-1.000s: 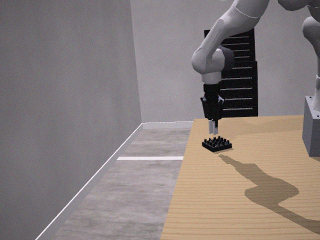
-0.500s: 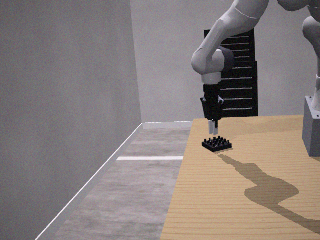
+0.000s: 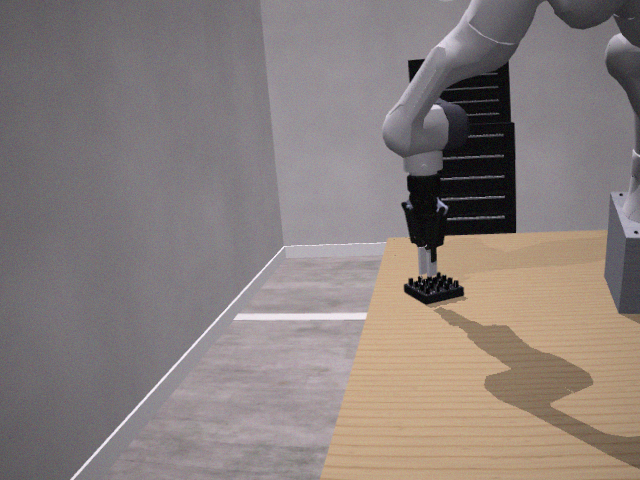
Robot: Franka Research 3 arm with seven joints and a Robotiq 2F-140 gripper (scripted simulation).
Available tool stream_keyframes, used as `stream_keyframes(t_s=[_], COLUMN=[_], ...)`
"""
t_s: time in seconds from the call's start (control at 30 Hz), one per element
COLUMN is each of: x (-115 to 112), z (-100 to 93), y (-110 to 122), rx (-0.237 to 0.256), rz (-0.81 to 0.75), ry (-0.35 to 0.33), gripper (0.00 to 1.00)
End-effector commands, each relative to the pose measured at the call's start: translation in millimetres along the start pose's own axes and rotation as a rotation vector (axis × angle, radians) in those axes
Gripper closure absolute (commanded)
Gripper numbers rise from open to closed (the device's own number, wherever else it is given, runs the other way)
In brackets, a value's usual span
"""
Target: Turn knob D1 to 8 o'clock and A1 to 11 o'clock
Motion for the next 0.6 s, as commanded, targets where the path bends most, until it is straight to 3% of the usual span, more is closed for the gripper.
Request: stream_keyframes(t_s=[0.0,0.57], x=[-0.9,-1.6], z=[2.0,20.3], y=[-1.9,-1.8], rx=[0.004,0.004], rz=[0.003,0.003], ry=[-0.003,-0.003], gripper=[0.88,0.88])
Point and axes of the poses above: the point where the finger pads meet when closed, its own z axis out along the fingers, its own y axis across the jaws, x = y × z, the point moved 2 cm from there along -z, back along the fingers, and after that the axes turned 14 degrees about z, right-handed, at the moved point
